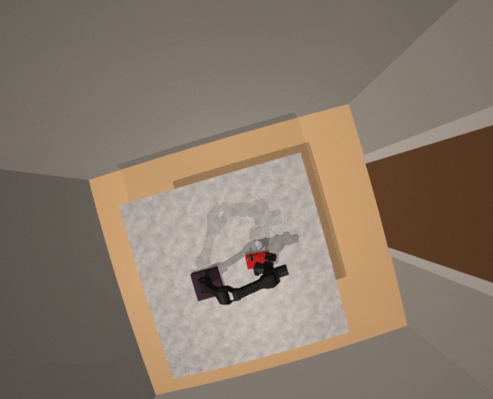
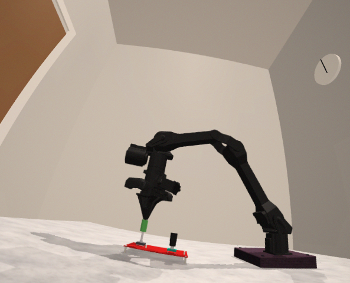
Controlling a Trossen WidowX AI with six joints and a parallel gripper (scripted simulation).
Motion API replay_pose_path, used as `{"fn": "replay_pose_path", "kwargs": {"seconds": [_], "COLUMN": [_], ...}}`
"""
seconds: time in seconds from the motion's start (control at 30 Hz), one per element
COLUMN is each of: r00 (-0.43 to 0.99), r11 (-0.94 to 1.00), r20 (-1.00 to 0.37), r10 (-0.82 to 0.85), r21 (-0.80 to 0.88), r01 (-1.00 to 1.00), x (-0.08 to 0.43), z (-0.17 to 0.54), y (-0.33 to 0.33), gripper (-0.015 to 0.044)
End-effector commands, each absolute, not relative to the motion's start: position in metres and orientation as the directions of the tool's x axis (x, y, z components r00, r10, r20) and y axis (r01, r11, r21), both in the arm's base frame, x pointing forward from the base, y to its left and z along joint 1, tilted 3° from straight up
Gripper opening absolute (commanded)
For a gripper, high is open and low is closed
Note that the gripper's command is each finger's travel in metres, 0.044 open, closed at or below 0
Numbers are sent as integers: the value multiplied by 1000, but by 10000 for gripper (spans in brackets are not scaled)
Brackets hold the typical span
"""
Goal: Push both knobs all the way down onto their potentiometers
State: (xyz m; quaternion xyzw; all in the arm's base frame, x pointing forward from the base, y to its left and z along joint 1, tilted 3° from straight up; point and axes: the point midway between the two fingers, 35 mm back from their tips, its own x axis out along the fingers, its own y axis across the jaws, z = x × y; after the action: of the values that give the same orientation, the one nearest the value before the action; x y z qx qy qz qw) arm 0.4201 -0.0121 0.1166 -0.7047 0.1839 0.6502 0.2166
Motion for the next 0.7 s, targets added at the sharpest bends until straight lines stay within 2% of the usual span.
{"fn": "replay_pose_path", "kwargs": {"seconds": [0.0,0.67], "r00": [78,78], "r11": [-841,-841], "r20": [-997,-997], "r10": [26,26], "r21": [-64,-64], "r01": [-538,-538], "x": [423,424], "z": [103,93], "y": [-11,-11], "gripper": [0,0]}}
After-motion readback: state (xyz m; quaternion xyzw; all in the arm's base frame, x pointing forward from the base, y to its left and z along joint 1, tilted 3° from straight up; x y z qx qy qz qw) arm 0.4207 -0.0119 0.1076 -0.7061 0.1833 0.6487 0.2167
